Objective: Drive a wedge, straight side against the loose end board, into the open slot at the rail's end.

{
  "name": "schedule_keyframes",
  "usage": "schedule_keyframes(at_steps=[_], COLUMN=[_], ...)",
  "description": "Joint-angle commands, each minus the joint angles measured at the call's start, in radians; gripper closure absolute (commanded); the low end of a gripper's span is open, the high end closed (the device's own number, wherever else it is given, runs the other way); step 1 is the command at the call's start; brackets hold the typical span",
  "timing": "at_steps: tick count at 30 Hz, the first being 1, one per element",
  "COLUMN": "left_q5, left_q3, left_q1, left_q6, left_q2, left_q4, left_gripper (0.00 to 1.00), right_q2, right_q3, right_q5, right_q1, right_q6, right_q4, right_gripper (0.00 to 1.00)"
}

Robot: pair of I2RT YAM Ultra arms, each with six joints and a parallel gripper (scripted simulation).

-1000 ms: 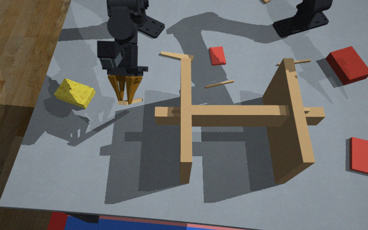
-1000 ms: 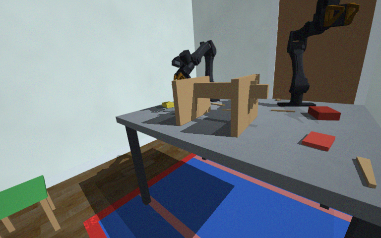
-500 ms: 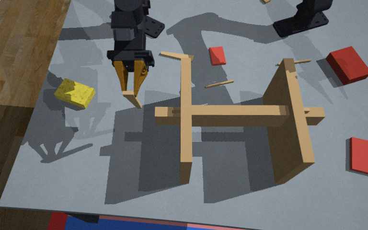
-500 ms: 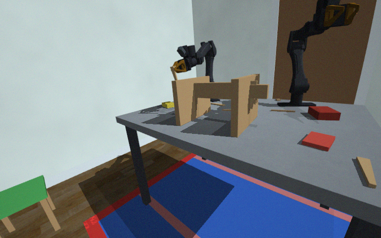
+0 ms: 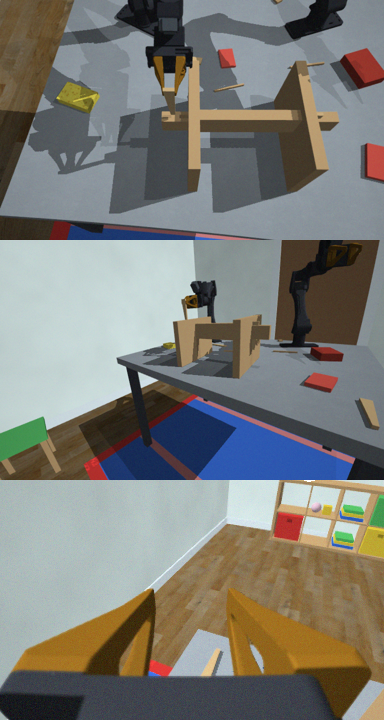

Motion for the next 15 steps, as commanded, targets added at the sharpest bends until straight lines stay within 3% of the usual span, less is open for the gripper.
schedule_keyframes(at_steps=[1,15], left_q5=[-0.003,-0.003], left_q3=[0.034,0.034], left_q1=[-0.005,-0.005], left_q6=[0.004,0.004], left_q2=[-0.005,-0.005], left_q4=[0.02,0.02], left_gripper=[0.6,0.6], right_q2=[-0.01,0.005], right_q3=[0.061,0.089], right_q5=[0.096,0.074], right_q1=[0.043,0.091], right_q6=[0.002,-0.004], right_q4=[0.053,0.058], right_gripper=[0.98,0.98])
